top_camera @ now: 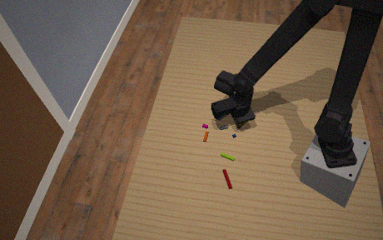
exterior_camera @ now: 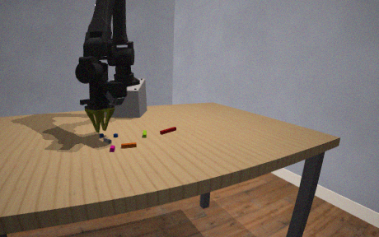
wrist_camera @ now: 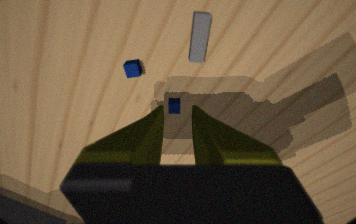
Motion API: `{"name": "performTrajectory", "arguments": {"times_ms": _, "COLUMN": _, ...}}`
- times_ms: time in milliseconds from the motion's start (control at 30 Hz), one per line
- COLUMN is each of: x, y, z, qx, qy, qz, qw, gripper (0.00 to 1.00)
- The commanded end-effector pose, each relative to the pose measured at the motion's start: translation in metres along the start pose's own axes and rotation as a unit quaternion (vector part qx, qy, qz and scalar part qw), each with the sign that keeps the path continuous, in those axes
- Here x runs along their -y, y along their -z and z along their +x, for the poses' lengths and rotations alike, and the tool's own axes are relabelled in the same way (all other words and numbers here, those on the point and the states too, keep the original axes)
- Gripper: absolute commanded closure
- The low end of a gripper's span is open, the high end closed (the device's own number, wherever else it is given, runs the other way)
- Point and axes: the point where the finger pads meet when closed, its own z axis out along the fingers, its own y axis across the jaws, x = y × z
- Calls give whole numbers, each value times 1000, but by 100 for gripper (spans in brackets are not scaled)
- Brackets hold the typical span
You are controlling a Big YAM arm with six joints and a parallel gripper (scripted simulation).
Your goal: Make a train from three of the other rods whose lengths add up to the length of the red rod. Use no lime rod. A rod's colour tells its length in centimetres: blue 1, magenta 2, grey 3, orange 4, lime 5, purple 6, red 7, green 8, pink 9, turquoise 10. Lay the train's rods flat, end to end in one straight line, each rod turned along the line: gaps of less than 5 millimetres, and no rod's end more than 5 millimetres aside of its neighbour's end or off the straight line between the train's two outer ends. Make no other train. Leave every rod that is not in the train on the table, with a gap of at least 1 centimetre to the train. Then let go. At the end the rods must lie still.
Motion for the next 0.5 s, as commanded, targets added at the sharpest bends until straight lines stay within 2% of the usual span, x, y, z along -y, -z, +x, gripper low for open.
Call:
{"name": "performTrajectory", "arguments": {"times_ms": 0, "x": -1, "y": -3, "z": 6, "qx": -2, "qy": -2, "qz": -2, "qw": 1000, "gripper": 76}}
{"name": "performTrajectory", "arguments": {"times_ms": 467, "x": -1, "y": -3, "z": 6, "qx": -2, "qy": -2, "qz": -2, "qw": 1000, "gripper": 76}}
